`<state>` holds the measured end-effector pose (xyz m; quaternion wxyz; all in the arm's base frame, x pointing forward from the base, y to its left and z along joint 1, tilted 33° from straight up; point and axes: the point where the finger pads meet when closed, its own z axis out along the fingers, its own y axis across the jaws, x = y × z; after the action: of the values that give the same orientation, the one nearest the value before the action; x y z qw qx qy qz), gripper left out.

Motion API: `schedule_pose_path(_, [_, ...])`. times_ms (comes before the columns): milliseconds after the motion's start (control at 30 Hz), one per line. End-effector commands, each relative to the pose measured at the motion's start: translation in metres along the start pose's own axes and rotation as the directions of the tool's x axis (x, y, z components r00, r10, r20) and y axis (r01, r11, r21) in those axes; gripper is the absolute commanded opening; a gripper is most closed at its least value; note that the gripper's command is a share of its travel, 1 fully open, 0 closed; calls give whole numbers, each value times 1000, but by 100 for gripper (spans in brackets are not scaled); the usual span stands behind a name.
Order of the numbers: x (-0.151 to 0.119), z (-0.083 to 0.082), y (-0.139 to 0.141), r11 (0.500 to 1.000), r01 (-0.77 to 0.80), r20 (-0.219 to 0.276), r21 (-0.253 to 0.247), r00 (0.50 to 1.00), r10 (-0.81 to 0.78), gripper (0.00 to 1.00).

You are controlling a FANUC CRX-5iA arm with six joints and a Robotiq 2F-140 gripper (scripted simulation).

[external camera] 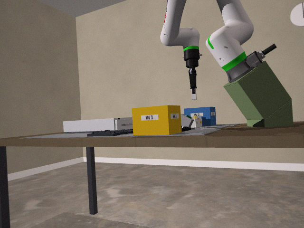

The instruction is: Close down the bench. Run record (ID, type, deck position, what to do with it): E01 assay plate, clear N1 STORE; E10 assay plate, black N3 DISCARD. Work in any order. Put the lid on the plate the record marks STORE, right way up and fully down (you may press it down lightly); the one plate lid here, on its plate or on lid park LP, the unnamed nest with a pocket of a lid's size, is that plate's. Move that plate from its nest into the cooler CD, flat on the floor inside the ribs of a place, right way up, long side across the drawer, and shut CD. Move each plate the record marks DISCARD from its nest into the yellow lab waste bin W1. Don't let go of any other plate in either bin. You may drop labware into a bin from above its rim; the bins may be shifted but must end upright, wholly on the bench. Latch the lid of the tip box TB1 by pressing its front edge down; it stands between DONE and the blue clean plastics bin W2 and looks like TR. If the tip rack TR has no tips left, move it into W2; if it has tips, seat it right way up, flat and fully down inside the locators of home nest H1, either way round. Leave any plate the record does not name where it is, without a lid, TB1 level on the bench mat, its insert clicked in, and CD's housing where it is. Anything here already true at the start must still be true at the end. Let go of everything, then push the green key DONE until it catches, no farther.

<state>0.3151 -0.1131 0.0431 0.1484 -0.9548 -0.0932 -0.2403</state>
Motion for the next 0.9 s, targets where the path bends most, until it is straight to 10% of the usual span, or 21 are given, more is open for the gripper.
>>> schedule_pose_path(0, [1,-2,-13,1000,-1,2,-5,1000,1,0])
schedule_pose_path(867, [3,-7,-109,1000,-1,2,-5,1000,1,0])
